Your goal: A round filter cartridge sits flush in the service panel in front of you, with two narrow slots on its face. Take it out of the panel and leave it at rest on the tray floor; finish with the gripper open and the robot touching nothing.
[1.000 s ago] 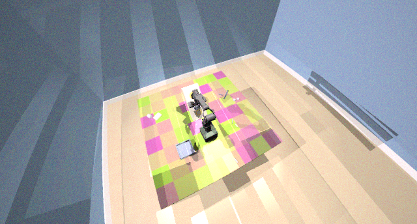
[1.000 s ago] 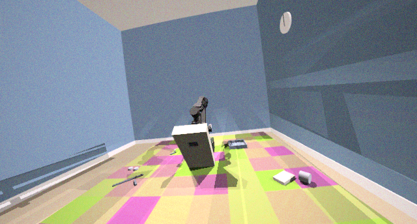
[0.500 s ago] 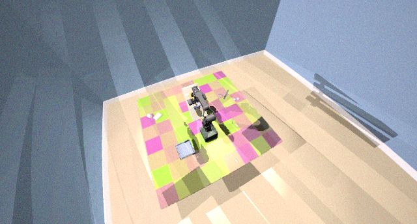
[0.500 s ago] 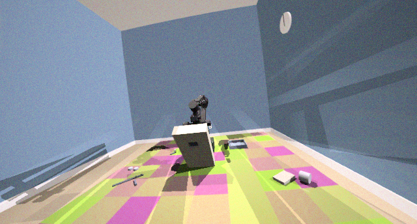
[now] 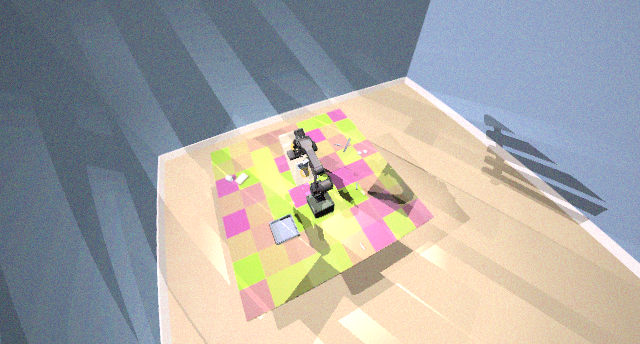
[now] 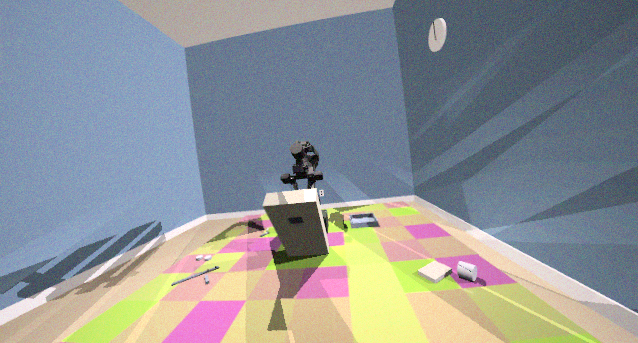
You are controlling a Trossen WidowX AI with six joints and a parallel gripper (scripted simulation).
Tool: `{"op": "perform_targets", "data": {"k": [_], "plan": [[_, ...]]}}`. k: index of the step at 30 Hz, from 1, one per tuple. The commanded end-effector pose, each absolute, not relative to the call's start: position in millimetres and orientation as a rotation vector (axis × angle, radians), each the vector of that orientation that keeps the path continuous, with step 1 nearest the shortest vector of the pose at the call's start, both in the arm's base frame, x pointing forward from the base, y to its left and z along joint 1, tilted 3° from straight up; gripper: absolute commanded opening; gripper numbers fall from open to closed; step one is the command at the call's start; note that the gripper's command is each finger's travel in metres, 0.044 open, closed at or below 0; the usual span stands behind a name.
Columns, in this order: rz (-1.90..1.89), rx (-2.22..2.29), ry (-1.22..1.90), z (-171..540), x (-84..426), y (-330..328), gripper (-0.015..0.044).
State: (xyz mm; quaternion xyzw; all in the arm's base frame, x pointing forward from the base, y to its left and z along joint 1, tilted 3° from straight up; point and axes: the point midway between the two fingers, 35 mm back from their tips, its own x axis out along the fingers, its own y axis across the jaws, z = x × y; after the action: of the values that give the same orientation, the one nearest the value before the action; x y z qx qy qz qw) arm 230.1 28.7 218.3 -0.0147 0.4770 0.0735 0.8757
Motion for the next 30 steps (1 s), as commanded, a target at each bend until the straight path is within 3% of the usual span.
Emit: {"op": "perform_targets", "data": {"k": [1,30], "plan": [[0.151,-0.030,0.992,222,231,38,0.0000],[0.212,-0.063,0.999,215,220,109,0.0000]]}}
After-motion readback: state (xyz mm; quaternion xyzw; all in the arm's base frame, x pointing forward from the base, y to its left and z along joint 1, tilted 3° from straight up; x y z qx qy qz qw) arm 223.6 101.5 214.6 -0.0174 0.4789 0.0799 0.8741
